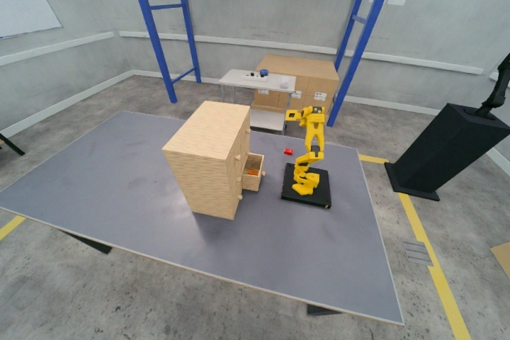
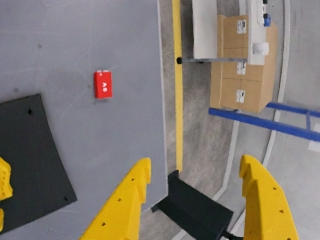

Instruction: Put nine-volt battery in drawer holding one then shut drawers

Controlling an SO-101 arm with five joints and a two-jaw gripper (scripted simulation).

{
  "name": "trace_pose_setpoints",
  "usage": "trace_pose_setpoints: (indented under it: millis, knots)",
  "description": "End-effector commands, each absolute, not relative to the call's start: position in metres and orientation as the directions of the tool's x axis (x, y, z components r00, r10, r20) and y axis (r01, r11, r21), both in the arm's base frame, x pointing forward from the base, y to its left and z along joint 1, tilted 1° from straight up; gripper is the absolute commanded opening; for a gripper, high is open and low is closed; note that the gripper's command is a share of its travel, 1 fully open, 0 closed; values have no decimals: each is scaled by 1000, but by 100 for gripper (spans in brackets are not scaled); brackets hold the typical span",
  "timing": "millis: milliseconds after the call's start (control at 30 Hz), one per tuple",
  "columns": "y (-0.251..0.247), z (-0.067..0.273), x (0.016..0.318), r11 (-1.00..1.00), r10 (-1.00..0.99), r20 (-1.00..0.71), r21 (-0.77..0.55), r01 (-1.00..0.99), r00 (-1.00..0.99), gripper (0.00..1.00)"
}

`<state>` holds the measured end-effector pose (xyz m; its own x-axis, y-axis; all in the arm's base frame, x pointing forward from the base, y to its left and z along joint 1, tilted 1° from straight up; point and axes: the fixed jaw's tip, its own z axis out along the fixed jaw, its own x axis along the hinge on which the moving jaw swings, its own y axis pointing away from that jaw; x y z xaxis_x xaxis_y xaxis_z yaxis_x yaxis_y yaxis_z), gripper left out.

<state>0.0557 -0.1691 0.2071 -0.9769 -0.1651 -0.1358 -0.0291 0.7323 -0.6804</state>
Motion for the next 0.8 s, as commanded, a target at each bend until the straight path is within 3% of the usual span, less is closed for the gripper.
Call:
trace_pose_setpoints:
  millis: [0, 767]
  knots:
    - [-174, 207, 55, 724, -220, -75, -681, -111, -973, 30]
    - [-201, 183, 58, 533, -659, 282, -479, -697, -698, 30]
